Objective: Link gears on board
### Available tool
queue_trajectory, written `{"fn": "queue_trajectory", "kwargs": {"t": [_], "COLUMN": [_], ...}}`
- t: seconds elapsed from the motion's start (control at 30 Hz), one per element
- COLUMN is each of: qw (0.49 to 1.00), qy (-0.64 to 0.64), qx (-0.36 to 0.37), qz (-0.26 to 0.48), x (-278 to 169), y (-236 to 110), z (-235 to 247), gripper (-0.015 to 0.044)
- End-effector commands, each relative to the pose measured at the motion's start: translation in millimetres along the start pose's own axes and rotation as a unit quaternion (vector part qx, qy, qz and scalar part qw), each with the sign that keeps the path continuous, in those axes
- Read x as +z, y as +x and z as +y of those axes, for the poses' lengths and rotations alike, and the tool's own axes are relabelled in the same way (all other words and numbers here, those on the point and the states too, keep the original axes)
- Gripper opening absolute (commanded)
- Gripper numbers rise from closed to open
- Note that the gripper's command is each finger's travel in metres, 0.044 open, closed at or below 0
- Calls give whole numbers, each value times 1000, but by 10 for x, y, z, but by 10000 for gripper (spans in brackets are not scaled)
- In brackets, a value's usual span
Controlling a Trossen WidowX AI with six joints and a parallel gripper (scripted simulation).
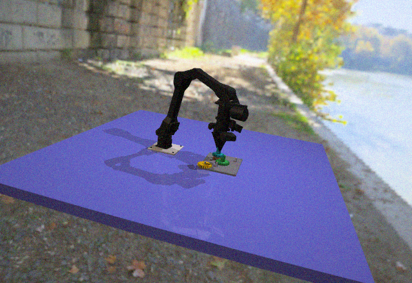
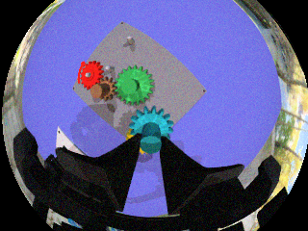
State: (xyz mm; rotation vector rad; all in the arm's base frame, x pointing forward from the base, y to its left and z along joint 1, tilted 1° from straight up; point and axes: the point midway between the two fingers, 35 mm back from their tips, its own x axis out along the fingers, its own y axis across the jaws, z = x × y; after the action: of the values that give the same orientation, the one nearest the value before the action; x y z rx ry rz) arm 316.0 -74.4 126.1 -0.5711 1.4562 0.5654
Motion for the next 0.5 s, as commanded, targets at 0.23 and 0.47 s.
{"fn": "queue_trajectory", "kwargs": {"t": [0.23,0.47], "qw": [998,992], "qy": [-59,-128], "qx": [2,2], "qz": [-2,-2], "x": [4,6], "y": [-2,57], "z": [4,7], "gripper": [0,0]}}
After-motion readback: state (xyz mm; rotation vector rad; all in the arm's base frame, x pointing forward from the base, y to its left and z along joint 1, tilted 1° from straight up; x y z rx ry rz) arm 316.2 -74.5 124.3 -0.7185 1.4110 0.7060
